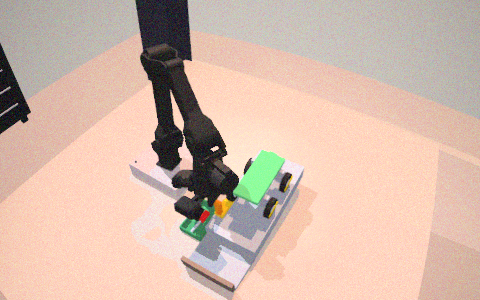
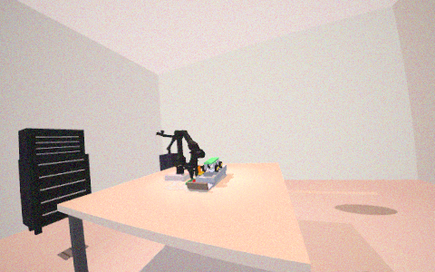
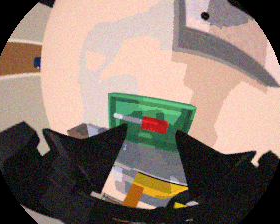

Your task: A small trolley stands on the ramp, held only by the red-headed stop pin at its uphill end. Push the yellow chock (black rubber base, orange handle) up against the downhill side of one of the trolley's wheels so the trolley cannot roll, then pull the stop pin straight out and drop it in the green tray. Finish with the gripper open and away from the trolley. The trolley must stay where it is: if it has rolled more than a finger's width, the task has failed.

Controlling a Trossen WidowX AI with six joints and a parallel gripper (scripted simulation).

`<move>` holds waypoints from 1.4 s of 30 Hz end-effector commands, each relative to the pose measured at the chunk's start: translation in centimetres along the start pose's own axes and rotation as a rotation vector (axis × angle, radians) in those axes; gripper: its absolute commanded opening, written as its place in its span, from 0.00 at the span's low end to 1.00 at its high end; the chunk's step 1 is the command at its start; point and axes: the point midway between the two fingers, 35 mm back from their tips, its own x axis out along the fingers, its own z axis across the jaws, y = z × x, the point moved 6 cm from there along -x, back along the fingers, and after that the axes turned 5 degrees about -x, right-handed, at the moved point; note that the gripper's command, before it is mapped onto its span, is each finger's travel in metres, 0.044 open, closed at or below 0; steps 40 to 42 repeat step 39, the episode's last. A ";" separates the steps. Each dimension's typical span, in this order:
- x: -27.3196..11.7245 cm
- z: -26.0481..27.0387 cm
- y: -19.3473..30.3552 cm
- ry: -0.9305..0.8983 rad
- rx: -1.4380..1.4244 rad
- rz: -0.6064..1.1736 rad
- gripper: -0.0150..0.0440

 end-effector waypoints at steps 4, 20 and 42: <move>-0.5 0.1 0.0 -0.001 0.001 0.000 0.83; -5.6 0.8 -0.1 -0.003 0.002 -0.003 1.00; -8.4 1.4 0.0 -0.001 0.005 -0.001 1.00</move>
